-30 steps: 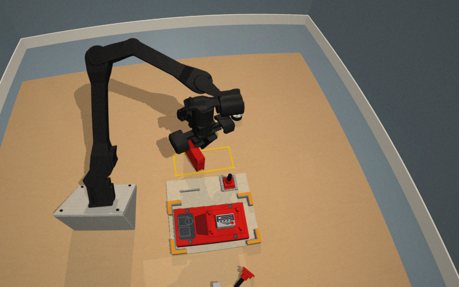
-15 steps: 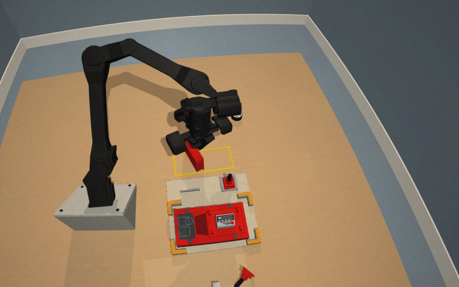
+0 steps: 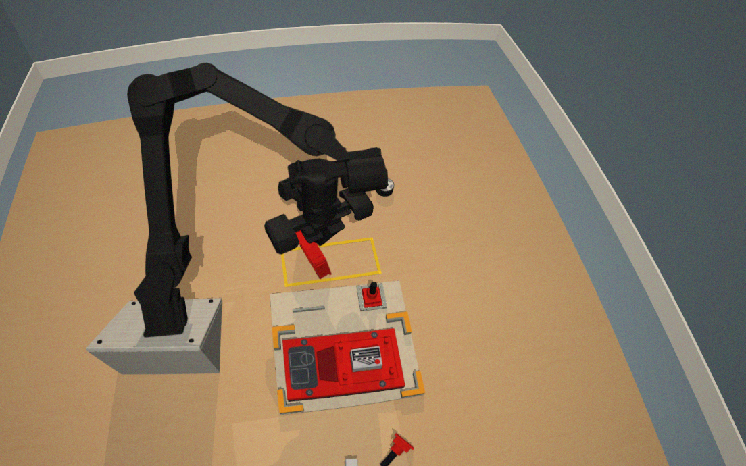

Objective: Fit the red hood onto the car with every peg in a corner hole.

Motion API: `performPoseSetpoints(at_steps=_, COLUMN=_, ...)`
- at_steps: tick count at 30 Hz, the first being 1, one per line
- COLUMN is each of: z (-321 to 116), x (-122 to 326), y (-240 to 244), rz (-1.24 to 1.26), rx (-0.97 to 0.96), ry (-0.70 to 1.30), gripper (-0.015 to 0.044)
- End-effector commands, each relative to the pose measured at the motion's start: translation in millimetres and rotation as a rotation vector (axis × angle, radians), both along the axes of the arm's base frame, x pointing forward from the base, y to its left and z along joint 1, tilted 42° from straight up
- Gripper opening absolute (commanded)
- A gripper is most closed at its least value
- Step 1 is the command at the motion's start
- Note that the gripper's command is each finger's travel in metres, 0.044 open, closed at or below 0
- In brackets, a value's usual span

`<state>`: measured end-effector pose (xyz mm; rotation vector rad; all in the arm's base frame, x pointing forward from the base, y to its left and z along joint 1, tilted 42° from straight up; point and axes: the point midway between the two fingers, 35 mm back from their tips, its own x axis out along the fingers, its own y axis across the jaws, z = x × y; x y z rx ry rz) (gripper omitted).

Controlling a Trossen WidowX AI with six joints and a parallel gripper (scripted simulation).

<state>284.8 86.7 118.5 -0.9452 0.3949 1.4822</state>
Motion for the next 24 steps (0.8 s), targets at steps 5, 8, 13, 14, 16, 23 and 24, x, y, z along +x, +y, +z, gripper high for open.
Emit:
performPoseSetpoints(at_steps=5, z=0.2, x=-5.7, y=-1.0, rz=0.002, rx=0.003, ry=-0.01, gripper=0.0)
performPoseSetpoints(at_steps=8, z=-0.4, x=-7.5, y=-1.4, rz=0.002, rx=0.003, ry=-0.01, gripper=0.0)
performPoseSetpoints(at_steps=13, z=-1.3, x=-10.3, y=-1.9, rz=0.002, rx=0.003, ry=-0.01, gripper=0.0)
performPoseSetpoints(at_steps=14, z=-1.5, x=-10.9, y=-2.0, rz=0.002, rx=0.003, ry=-0.01, gripper=0.0)
performPoseSetpoints(at_steps=16, z=-1.9, x=-12.0, y=-2.2, rz=0.002, rx=0.003, ry=-0.009, gripper=0.0)
performPoseSetpoints(at_steps=23, z=-3.3, x=-16.0, y=-2.9, rz=0.002, rx=0.003, ry=-0.009, gripper=0.0)
performPoseSetpoints(at_steps=24, z=-3.5, x=-16.6, y=-3.0, rz=0.002, rx=0.003, ry=-0.009, gripper=0.0)
